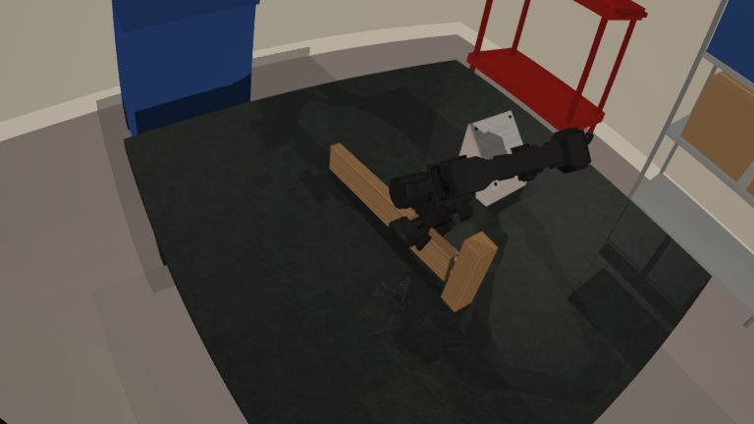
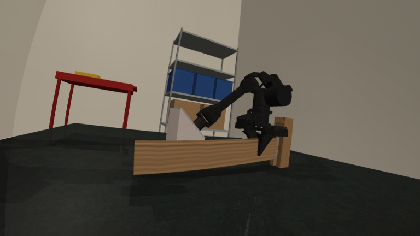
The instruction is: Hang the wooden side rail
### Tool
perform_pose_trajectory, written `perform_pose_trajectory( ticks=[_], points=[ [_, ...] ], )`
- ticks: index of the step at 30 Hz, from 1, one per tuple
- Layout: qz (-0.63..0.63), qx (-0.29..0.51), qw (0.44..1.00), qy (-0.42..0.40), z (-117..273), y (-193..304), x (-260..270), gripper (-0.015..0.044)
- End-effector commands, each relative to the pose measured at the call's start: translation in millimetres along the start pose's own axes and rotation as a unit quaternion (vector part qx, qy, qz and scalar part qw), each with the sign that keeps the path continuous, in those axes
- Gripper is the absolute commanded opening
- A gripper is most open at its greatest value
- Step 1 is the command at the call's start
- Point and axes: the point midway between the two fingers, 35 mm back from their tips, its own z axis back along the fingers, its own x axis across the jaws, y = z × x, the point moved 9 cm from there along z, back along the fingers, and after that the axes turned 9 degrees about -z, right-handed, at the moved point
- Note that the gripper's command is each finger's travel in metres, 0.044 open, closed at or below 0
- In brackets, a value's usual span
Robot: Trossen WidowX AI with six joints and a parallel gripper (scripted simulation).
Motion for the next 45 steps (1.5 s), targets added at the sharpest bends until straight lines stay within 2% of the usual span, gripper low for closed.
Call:
perform_pose_trajectory(
  ticks=[1,45],
  points=[
    [0.001,0.001,1.0,-0.009,5.4,3.2,0.9,0.0],
    [0.001,0.002,1.0,-0.009,5.4,8.1,0.2,0.0]
  ],
)
